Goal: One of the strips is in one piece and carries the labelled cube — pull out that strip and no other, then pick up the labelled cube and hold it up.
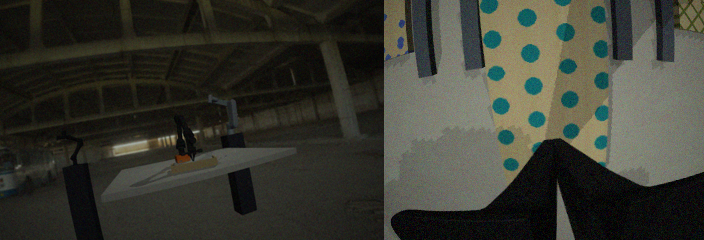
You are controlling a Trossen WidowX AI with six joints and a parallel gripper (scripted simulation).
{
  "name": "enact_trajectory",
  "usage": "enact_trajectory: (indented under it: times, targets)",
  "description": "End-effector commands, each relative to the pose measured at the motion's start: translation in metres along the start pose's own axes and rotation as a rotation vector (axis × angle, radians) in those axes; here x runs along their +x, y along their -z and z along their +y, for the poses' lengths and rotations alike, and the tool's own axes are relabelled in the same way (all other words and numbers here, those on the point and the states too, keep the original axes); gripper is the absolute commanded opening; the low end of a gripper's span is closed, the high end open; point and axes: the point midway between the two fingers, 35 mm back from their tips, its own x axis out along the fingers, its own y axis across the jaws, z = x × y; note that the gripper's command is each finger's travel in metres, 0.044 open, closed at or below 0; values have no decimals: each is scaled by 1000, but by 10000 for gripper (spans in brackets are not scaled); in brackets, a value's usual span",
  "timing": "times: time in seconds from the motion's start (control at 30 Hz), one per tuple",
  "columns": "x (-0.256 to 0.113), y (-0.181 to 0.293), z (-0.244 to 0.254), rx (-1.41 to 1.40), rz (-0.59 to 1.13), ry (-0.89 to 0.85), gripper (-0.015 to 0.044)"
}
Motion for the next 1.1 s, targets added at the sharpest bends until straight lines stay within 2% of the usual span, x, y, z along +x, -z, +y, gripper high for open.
enact_trajectory:
  times: [0.0,1.07]
  targets:
    - [5,15,-1,1,28,7,0]
    - [5,61,1,2,31,7,0]
